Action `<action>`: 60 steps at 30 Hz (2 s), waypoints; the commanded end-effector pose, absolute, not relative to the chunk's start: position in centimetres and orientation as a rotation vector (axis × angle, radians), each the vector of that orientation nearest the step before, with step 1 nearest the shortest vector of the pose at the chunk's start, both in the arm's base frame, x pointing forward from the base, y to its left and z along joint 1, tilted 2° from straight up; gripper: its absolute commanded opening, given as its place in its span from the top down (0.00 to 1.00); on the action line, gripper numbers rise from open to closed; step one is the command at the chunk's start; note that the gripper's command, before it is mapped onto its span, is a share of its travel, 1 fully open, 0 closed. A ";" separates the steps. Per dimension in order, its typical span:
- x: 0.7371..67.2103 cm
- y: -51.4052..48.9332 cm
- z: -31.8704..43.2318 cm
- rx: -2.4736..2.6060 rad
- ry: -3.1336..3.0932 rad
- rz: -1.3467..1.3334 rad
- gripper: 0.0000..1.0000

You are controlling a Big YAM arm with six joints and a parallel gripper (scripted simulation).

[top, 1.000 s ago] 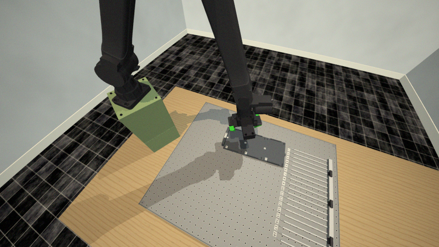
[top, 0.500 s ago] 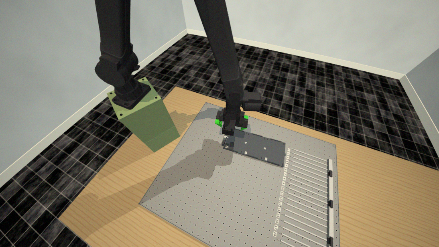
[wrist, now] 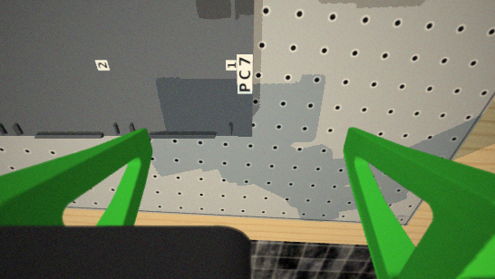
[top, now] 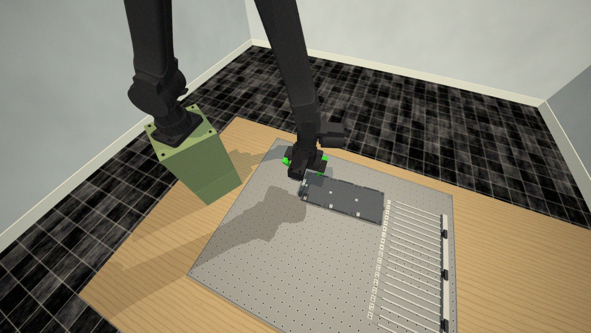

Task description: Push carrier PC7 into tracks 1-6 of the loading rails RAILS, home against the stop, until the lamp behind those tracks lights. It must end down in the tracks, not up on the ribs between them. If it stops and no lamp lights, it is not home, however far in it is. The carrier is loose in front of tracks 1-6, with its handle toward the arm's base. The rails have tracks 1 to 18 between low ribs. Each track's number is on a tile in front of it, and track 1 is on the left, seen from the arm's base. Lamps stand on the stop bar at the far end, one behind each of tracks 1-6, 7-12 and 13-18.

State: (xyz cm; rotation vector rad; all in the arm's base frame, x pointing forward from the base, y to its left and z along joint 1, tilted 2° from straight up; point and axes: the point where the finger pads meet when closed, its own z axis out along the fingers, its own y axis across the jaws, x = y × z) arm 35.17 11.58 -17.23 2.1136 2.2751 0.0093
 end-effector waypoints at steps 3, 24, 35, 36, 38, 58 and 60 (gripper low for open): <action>36.2 11.9 -16.7 2.112 2.255 0.043 0.00; 36.4 11.7 -20.1 2.129 2.239 0.039 0.00; 37.1 11.7 -21.1 2.124 2.231 0.063 0.00; 36.6 11.5 -21.8 2.129 2.237 0.041 0.00; 36.6 11.5 -22.1 2.130 2.237 0.041 0.00; 36.5 11.3 -25.2 2.122 2.247 0.035 0.00; 36.4 11.2 -25.5 2.122 2.249 0.032 0.00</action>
